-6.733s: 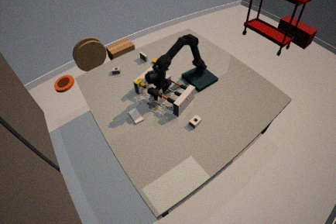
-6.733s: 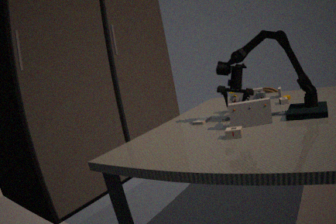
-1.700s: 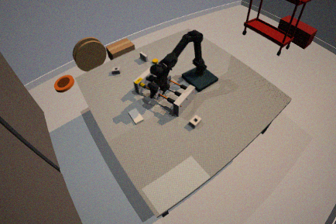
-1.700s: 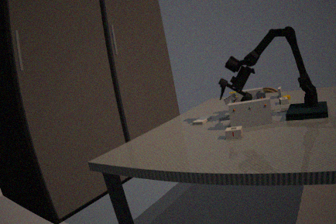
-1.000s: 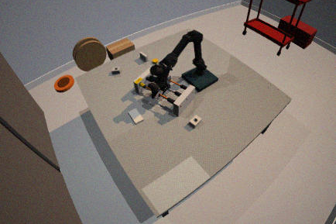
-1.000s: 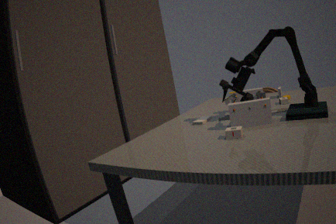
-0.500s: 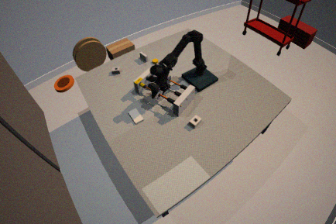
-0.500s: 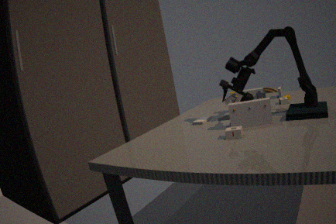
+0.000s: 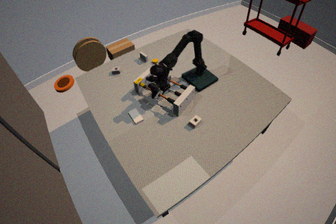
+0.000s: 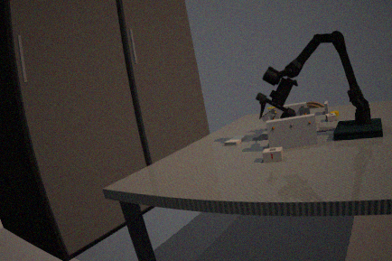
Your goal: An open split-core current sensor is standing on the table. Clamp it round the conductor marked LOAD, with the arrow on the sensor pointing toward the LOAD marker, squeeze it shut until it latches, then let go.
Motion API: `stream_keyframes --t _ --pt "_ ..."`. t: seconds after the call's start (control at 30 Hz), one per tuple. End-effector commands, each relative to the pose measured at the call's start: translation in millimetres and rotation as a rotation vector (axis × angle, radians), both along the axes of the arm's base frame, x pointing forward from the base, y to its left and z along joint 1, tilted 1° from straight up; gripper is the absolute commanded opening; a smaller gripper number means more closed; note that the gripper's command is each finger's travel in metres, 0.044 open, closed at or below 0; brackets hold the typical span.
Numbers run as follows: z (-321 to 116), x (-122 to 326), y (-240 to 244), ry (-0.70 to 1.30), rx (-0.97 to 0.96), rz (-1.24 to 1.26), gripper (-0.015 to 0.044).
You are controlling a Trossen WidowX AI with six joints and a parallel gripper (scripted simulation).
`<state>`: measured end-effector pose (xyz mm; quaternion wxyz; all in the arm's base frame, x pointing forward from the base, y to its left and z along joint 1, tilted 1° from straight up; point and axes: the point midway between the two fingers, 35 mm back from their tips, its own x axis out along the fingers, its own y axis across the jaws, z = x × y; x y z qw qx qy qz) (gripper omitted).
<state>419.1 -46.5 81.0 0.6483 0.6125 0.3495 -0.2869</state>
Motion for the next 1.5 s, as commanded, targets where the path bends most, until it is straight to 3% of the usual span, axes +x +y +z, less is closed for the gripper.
stream_keyframes --t 0.0,1.1,1.47 --pt "4.2 3.8 0.4 -0.019 0.000 0.003 0.0000" --pt "4.2 3.8 0.4 -0.019 0.000 0.003 0.0000" --pt "3.6 3.6 -0.5 0.157 -0.013 -0.002 0.0000"
